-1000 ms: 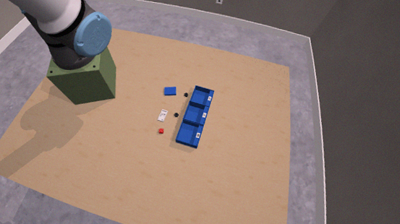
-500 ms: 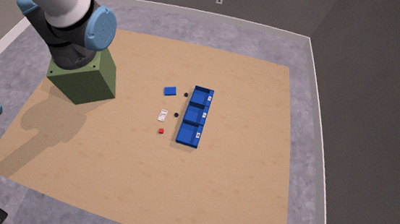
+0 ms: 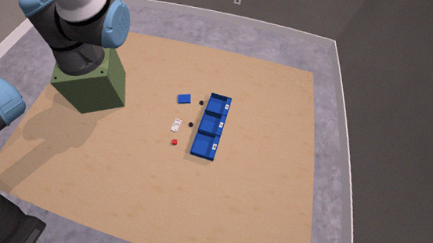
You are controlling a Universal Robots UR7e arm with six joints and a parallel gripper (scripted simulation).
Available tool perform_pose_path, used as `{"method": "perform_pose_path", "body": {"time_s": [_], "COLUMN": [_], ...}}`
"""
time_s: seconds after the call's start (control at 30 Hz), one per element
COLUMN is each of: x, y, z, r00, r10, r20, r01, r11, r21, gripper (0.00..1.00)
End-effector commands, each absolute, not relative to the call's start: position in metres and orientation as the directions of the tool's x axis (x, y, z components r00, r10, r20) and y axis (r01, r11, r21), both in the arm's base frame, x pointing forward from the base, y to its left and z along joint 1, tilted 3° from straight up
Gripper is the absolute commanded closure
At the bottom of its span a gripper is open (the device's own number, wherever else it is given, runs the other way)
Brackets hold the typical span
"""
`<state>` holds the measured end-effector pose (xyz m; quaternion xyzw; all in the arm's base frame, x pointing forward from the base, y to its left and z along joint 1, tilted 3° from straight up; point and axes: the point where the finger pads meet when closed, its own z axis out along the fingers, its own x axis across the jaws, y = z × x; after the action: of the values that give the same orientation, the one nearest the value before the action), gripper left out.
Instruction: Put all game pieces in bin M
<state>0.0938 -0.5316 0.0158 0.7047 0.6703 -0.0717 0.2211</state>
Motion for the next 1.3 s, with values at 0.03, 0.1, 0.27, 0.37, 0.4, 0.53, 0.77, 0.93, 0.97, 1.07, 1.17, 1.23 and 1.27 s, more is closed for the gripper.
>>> {"method": "perform_pose_path", "body": {"time_s": [0.03,0.1,0.27,0.37,0.4,0.53,0.77,0.93,0.97,1.07,1.17,1.23,1.27], "x": [0.125,0.139,0.149,0.169,0.176,0.185,0.212,0.235,0.241,0.242,0.258,0.269,0.269], "y": [-0.517,-0.509,-0.503,-0.489,-0.484,-0.478,-0.456,-0.432,-0.426,-0.426,-0.407,-0.394,-0.394], "z": [0.017,0.018,0.018,0.019,0.019,0.019,0.02,0.021,0.022,0.022,0.023,0.023,0.023], "r00": [0.105,0.105,0.114,0.114,0.114,0.122,0.122,0.128,0.128,0.128,0.134,0.134,0.134], "r10": [0.93,0.93,0.945,0.945,0.945,0.957,0.957,0.967,0.967,0.967,0.975,0.975,0.975], "r20": [-0.351,-0.351,-0.307,-0.307,-0.307,-0.263,-0.263,-0.22,-0.22,-0.22,-0.179,-0.179,-0.179], "r01": [0.971,0.971,0.967,0.967,0.967,0.964,0.964,0.962,0.962,0.962,0.962,0.962,0.962], "r11": [-0.02,-0.02,-0.035,-0.035,-0.035,-0.051,-0.051,-0.068,-0.068,-0.068,-0.084,-0.084,-0.084], "r21": [0.238,0.238,0.252,0.252,0.253,0.261,0.261,0.264,0.264,0.264,0.261,0.261,0.261], "gripper": [0.69,0.69,0.69,0.69,0.69,0.69,0.69,0.69,0.69,0.69,0.69,0.69,0.69]}}
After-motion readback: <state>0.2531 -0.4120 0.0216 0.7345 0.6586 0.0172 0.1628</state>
